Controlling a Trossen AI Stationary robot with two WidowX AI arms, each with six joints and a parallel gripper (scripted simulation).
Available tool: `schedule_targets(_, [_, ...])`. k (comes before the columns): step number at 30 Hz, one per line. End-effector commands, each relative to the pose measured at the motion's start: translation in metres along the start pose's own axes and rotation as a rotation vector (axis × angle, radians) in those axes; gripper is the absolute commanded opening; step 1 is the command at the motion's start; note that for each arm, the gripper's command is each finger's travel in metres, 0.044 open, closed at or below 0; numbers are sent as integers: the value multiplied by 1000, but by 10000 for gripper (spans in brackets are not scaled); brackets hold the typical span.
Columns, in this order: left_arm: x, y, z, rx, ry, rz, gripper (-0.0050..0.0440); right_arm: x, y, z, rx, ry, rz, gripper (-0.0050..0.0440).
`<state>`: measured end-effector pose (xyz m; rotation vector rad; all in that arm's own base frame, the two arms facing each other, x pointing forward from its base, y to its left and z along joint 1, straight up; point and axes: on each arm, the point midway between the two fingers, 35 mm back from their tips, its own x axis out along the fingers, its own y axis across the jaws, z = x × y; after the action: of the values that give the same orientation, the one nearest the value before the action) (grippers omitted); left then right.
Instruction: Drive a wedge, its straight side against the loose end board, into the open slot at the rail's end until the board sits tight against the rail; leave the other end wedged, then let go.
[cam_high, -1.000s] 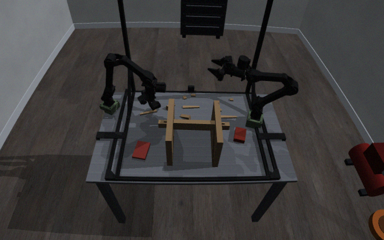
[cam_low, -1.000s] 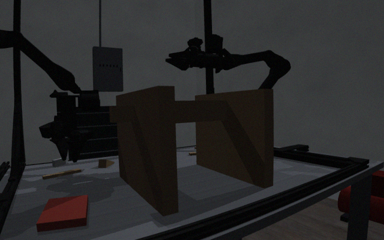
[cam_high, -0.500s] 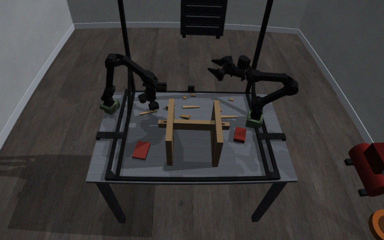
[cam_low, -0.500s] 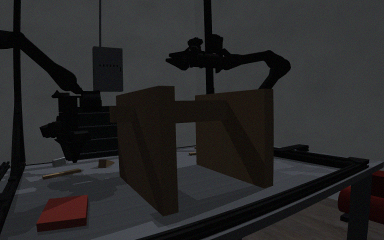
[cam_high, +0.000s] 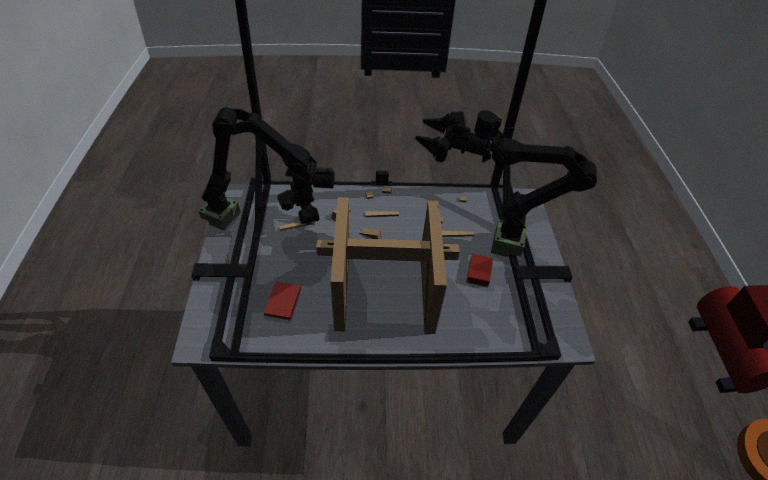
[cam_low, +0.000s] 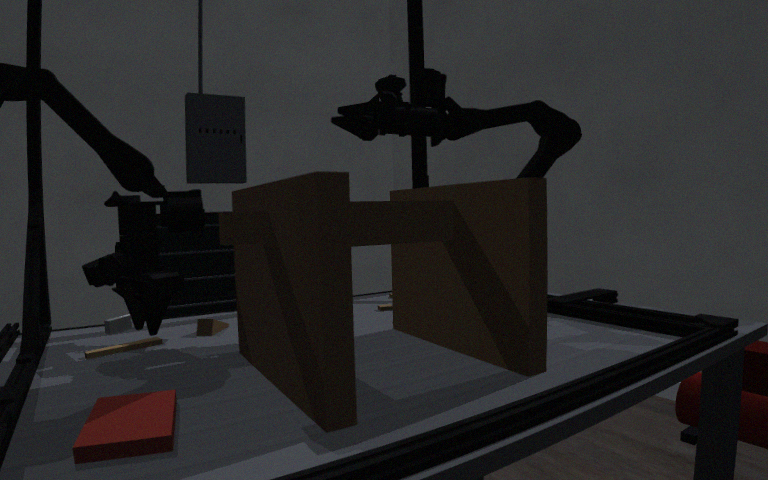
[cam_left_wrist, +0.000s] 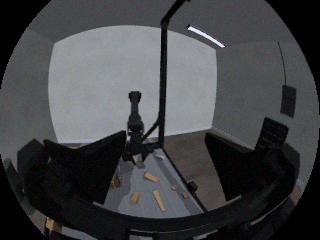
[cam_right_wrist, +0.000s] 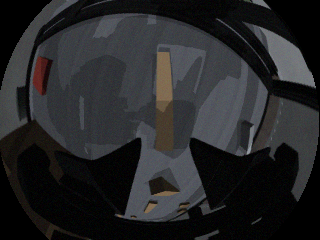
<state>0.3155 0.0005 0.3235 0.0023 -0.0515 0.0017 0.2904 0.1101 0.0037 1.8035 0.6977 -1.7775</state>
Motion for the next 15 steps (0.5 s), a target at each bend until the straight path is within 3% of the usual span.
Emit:
schedule_targets(1, [0, -1, -1, -2, 1, -2, 440, 10, -1, 3, 0, -14, -2, 264])
schedule_targets(11, [0, -1, -1, -2, 1, -2, 440, 20, 0, 2, 0, -14, -2, 264])
schedule_targets(15, [0, -1, -1, -2, 1, -2, 440, 20, 0, 2, 0, -14, -2, 168])
